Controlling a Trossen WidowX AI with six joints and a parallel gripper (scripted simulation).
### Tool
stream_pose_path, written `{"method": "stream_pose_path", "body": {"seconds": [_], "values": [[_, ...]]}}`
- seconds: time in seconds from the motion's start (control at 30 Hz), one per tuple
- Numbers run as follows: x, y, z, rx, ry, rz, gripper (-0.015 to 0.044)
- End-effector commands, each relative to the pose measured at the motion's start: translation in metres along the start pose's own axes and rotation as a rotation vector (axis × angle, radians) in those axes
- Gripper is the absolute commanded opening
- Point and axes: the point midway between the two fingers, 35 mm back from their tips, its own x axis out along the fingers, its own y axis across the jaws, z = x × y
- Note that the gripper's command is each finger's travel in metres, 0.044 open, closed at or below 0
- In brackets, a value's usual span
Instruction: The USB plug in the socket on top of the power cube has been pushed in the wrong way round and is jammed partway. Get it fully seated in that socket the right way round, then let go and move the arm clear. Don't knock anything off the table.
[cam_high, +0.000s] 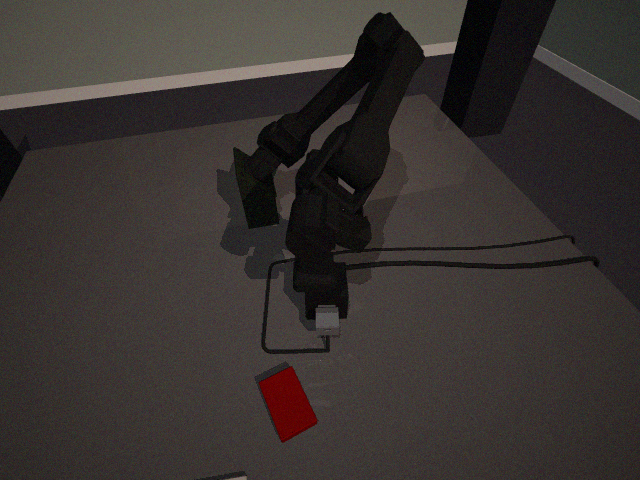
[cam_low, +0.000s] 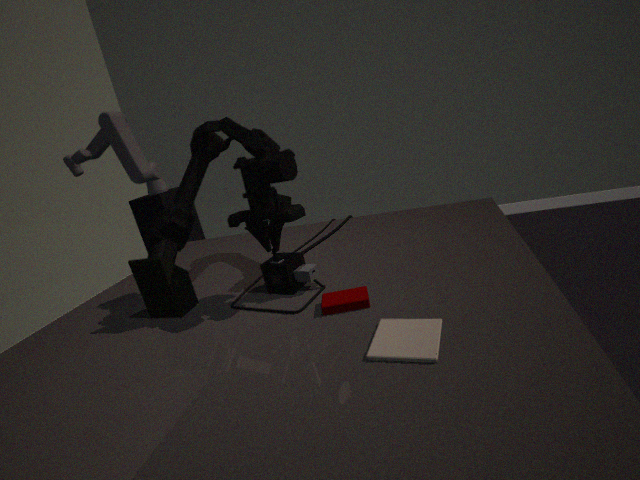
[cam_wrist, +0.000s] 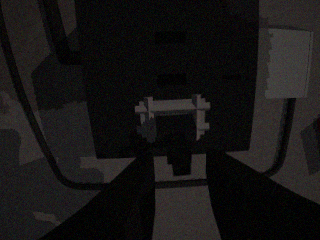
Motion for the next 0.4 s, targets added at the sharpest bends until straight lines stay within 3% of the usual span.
{"method": "stream_pose_path", "body": {"seconds": [0.0,0.37], "values": [[0.000,0.000,0.000,0.000,0.000,0.000,0.0095],[-0.011,0.000,-0.001,0.000,0.000,0.000,0.0095]]}}
